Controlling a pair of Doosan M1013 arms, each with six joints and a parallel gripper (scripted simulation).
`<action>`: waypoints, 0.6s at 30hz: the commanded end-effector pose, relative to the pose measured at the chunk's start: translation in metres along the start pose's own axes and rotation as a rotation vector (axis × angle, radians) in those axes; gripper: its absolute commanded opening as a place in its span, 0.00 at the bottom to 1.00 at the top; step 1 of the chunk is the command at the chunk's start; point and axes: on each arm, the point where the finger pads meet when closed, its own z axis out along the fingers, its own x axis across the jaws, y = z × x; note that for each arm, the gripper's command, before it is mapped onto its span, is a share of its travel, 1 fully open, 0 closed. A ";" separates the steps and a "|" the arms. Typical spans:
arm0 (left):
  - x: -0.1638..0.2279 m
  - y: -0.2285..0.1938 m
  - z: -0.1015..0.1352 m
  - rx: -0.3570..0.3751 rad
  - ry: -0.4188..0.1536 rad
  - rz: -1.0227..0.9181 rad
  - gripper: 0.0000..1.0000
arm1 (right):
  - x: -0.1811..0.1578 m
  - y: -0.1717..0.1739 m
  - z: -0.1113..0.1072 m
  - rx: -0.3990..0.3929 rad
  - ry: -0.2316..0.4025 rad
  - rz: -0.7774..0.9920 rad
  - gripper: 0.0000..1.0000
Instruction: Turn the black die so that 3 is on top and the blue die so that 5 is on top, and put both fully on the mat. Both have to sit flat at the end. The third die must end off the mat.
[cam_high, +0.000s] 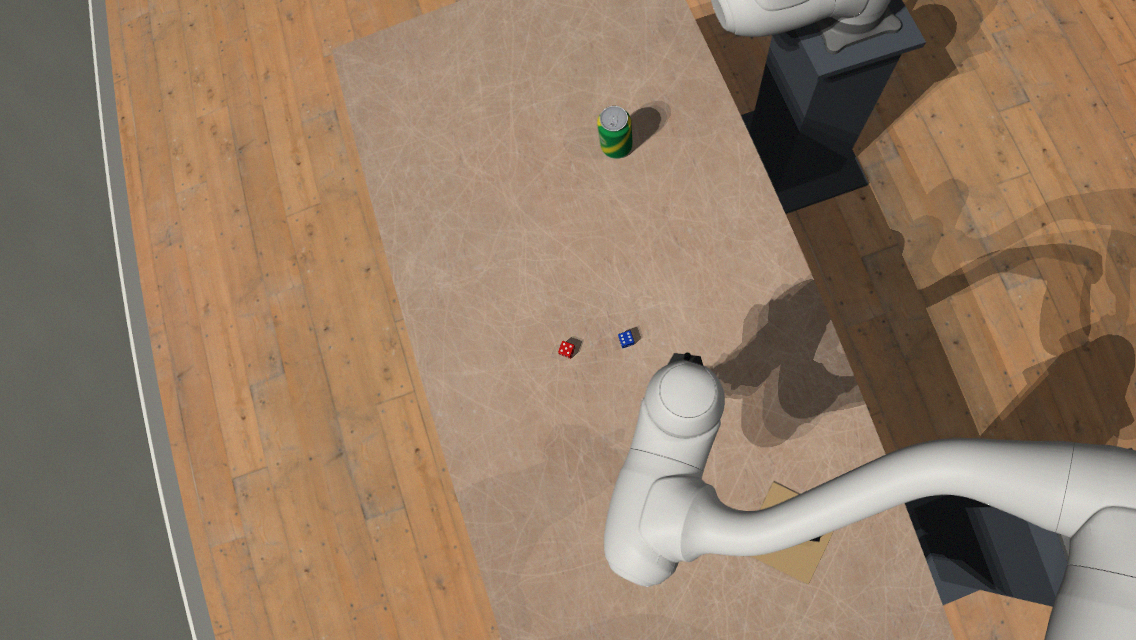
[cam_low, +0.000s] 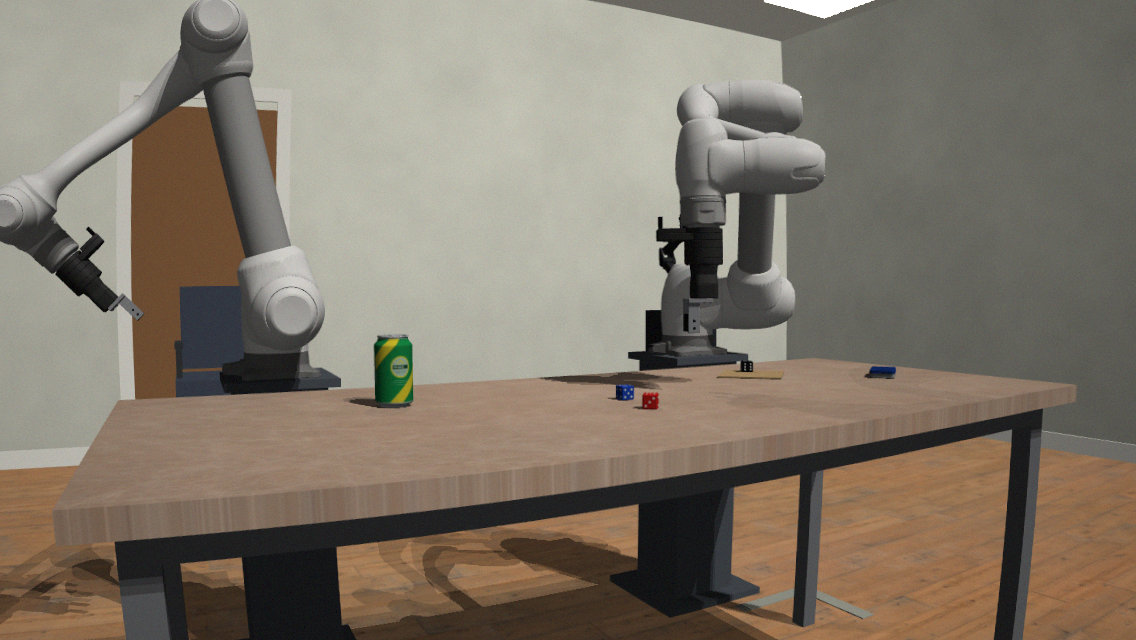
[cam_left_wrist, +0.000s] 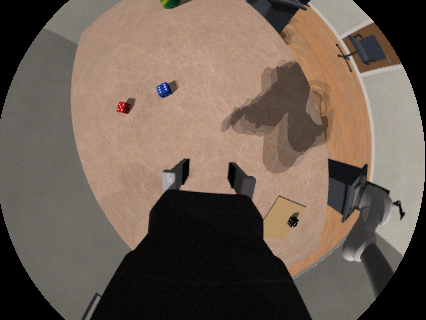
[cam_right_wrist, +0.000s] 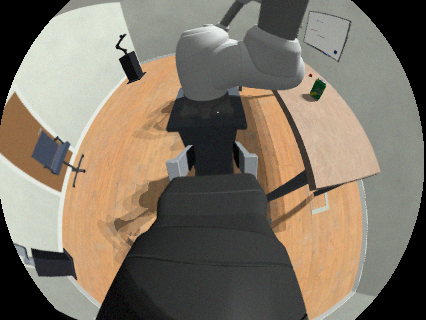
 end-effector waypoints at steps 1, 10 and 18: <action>-0.020 -0.023 0.002 0.004 0.004 0.174 1.00 | 0.000 0.000 0.000 -0.001 0.000 0.000 1.00; -0.056 -0.064 0.009 0.005 0.003 0.508 1.00 | 0.000 0.000 0.000 -0.001 0.000 0.000 1.00; -0.080 -0.095 0.016 0.005 0.003 0.764 1.00 | 0.000 0.000 0.000 -0.001 0.000 0.000 1.00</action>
